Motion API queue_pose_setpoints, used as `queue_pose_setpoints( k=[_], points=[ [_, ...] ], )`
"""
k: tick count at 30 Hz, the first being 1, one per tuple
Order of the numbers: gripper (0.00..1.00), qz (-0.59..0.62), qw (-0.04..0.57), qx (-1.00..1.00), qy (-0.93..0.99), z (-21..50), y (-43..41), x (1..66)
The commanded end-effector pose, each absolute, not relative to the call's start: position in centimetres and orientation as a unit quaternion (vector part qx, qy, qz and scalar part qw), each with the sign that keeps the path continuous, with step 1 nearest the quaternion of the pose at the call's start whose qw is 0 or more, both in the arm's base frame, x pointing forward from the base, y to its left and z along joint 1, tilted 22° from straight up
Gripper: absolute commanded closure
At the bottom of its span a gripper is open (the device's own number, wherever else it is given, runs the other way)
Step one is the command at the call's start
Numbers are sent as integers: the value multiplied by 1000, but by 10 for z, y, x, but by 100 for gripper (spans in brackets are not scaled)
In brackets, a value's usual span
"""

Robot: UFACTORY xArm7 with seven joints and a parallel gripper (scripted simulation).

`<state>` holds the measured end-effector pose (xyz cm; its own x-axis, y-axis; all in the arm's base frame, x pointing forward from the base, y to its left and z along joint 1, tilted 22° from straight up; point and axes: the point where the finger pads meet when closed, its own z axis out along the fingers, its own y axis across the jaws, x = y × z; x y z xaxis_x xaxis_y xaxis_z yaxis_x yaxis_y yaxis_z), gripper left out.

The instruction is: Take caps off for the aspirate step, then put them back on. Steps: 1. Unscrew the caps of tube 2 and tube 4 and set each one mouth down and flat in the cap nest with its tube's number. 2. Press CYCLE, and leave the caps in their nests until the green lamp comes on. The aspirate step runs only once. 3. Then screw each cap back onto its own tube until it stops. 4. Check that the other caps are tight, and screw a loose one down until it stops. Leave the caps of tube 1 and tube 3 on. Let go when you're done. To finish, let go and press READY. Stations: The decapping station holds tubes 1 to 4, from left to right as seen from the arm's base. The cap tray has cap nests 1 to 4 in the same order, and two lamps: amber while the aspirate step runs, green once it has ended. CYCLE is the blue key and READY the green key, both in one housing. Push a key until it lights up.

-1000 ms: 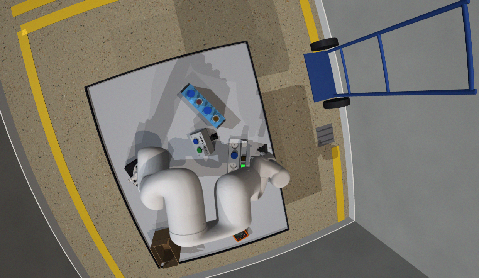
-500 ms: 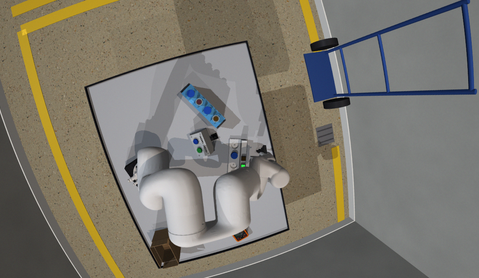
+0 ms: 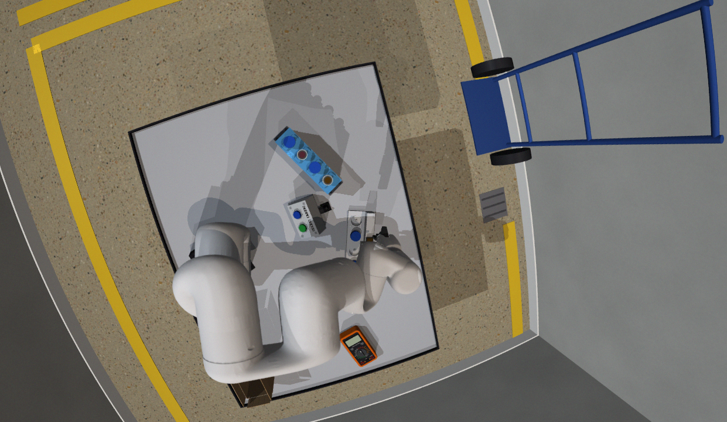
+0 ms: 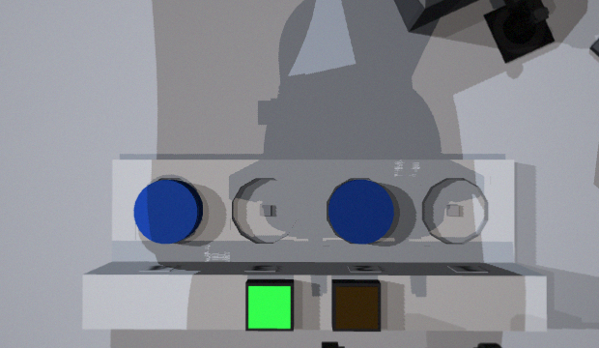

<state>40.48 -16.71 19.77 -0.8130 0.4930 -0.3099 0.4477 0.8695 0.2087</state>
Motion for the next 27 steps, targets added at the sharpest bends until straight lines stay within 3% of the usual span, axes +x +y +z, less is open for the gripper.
queue_pose_setpoints(
  k=[1, 20, 27],
  points=[
    [54, 62, 182, 248, 950, 210, -156, 374],
    [54, 62, 182, 247, 950, 216, -147, 352],
    [54, 62, 182, 248, 950, 183, -146, 365]
  ],
)
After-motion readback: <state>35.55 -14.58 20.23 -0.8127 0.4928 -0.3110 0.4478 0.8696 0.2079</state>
